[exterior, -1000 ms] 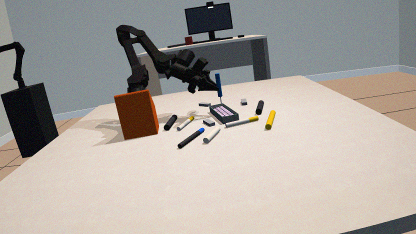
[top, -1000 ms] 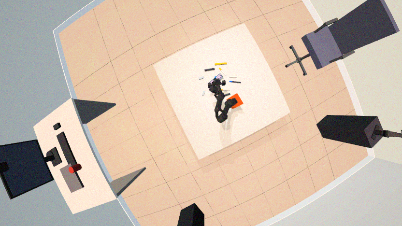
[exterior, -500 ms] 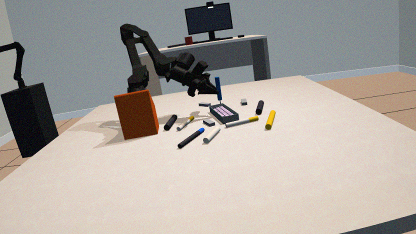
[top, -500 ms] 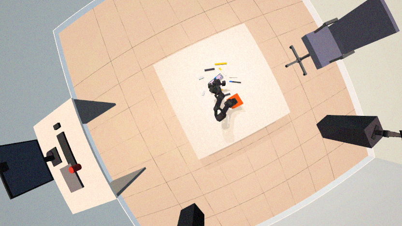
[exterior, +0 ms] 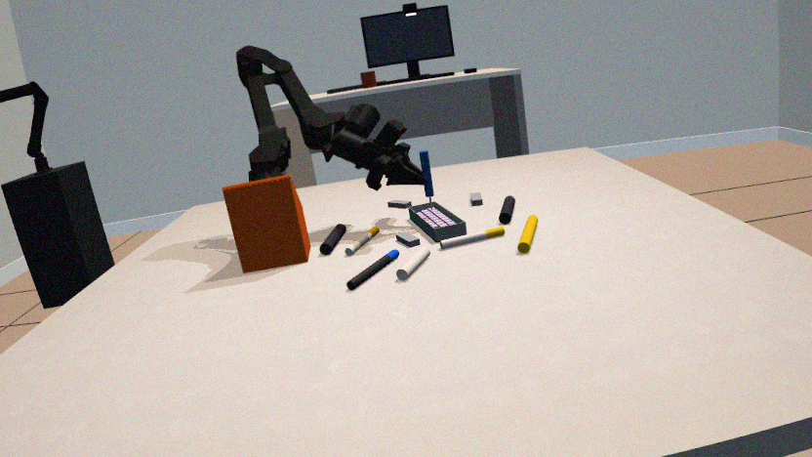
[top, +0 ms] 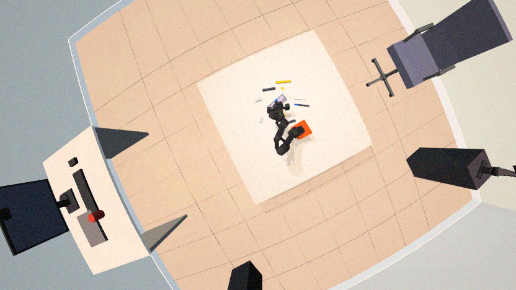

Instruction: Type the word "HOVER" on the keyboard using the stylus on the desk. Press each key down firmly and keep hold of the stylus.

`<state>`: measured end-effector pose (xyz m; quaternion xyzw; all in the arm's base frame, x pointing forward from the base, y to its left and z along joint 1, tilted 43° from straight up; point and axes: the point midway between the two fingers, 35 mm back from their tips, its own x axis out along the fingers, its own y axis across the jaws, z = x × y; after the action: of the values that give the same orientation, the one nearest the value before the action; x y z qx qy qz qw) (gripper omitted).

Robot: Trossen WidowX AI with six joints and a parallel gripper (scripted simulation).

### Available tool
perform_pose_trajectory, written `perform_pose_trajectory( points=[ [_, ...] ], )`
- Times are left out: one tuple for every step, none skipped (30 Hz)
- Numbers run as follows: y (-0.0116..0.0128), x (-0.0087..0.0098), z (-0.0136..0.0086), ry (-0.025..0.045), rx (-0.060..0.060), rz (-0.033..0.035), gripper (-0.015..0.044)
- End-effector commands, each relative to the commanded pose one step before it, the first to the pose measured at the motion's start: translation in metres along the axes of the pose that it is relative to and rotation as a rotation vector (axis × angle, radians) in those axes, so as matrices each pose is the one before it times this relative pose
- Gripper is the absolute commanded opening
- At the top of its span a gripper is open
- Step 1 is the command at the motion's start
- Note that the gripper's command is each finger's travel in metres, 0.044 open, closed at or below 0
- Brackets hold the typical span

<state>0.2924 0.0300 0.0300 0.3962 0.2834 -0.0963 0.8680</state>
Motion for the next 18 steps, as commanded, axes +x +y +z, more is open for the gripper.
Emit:
perform_pose_trajectory(
  points=[
    [-0.00264, 0.00111, -0.00283, 0.00299, 0.0046, -0.00902, 0.0081],
    [0.0, 0.0, 0.0, 0.0, 0.0, 0.0, 0.0081],
    [0.0, 0.0, 0.0, 0.0, 0.0, 0.0, 0.0081],
    [0.0, 0.0, 0.0, 0.0, 0.0, 0.0, 0.0081],
    [0.0, 0.0, 0.0, 0.0, 0.0, 0.0, 0.0081],
    [0.0, -0.00004, 0.00014, 0.0, 0.0, -0.00001, 0.0081],
    [0.0, 0.0001, -0.00016, 0.00001, 0.0, 0.0, 0.0081],
    [0.0, 0.00016, -0.00028, 0.00002, 0.0, 0.0, 0.0081],
    [0.0, 0.00026, -0.00045, 0.00003, 0.0, -0.00001, 0.0081],
    [-0.00001, 0.00038, -0.00068, 0.00004, 0.0, -0.00001, 0.0081],
    [-0.00001, 0.00028, -0.0005, 0.00003, 0.0, 0.0, 0.0081],
    [0.0, 0.00018, -0.00032, 0.00002, 0.0, 0.0, 0.0081],
    [0.0, 0.00019, -0.00035, 0.00002, 0.0, 0.0, 0.0081],
    [-0.00001, 0.00025, -0.00046, 0.00002, 0.0, 0.0, 0.0081],
    [0.0, 0.00011, -0.0002, 0.00001, 0.0, 0.0, 0.0081],
    [0.0, 0.00017, -0.00031, 0.00002, 0.0, 0.0, 0.0081],
    [-0.00001, 0.00022, -0.0004, 0.00002, 0.0, 0.0, 0.0081],
    [0.0, 0.00023, -0.00041, 0.00002, 0.0, 0.0, 0.0081]
  ],
)
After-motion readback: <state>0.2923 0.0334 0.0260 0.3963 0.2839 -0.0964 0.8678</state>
